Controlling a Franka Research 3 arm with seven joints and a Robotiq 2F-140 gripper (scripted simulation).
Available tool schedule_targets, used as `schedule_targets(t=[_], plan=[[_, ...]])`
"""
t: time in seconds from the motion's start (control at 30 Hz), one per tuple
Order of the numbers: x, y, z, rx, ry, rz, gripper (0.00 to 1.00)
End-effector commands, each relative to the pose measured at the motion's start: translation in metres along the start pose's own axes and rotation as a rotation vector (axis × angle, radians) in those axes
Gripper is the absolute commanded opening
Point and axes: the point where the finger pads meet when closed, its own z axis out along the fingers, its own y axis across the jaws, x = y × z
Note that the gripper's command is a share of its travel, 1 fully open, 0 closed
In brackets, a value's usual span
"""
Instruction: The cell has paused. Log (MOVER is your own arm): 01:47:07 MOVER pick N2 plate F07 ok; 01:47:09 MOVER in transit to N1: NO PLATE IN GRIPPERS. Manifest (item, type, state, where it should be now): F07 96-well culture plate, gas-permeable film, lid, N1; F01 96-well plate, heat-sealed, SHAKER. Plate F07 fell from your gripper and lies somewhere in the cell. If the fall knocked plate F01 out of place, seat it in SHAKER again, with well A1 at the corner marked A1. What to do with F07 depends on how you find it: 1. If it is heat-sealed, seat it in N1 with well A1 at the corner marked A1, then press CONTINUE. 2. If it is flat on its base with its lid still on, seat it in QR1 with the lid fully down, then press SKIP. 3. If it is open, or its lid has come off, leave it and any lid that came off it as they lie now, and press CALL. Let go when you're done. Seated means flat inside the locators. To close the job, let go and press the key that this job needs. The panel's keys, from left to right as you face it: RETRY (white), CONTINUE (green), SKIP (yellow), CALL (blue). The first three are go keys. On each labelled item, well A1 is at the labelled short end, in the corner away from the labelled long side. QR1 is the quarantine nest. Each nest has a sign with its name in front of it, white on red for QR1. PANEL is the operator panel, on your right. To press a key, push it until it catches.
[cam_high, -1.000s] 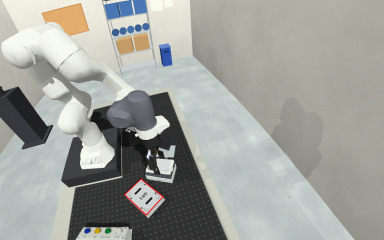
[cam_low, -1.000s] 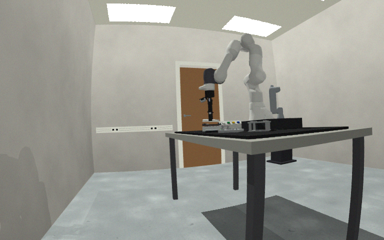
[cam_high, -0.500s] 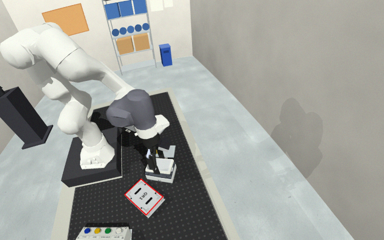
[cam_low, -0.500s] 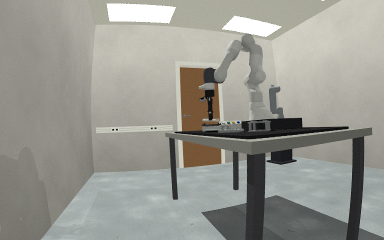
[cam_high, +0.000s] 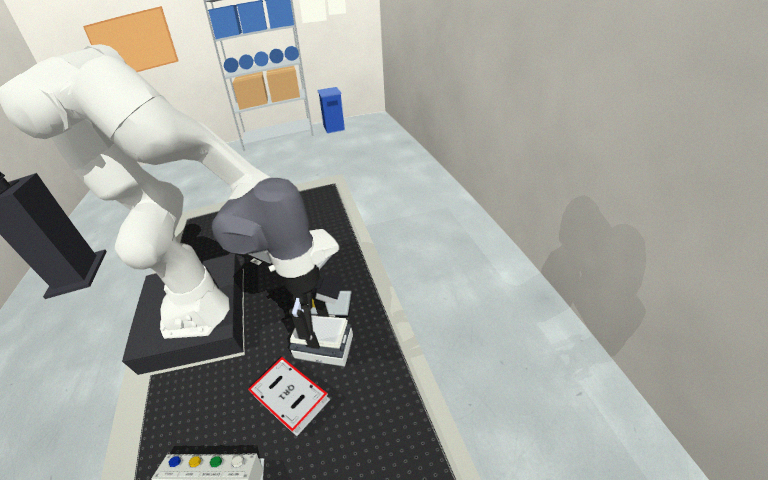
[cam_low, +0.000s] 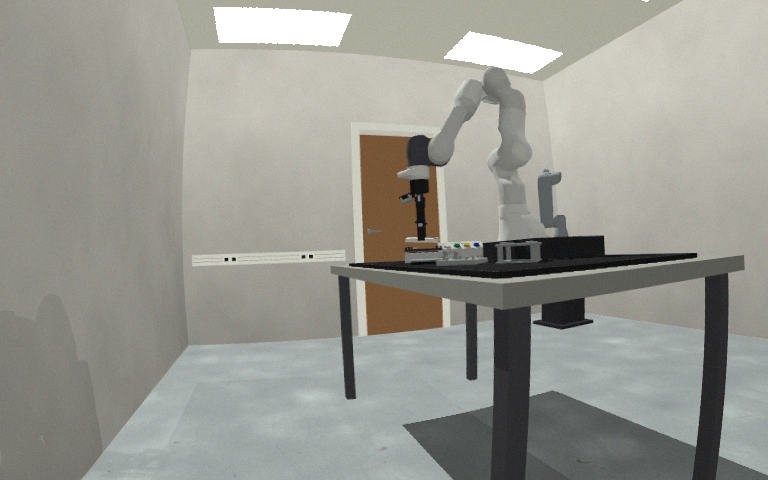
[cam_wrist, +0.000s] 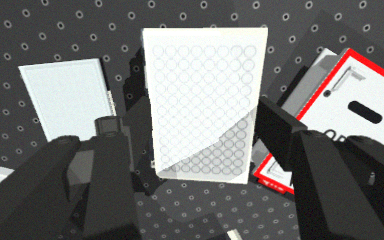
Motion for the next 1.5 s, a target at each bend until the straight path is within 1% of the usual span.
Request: schedule_targets(t=[0.0,0.23,0.6,0.67,0.97,1.47], plan=[[0.001,0.0,-0.003,-0.001,0.001,0.003,0.1],[0.001,0.0,-0.009,-0.001,0.001,0.003,0.1],[0.001,0.0,-0.031,-0.001,0.001,0.003,0.1],[0.001,0.0,-0.031,-0.001,0.001,0.003,0.1],[0.001,0.0,-0.046,-0.001,0.001,0.003,0.1],[0.001,0.0,-0.049,-0.001,0.001,0.003,0.1]])
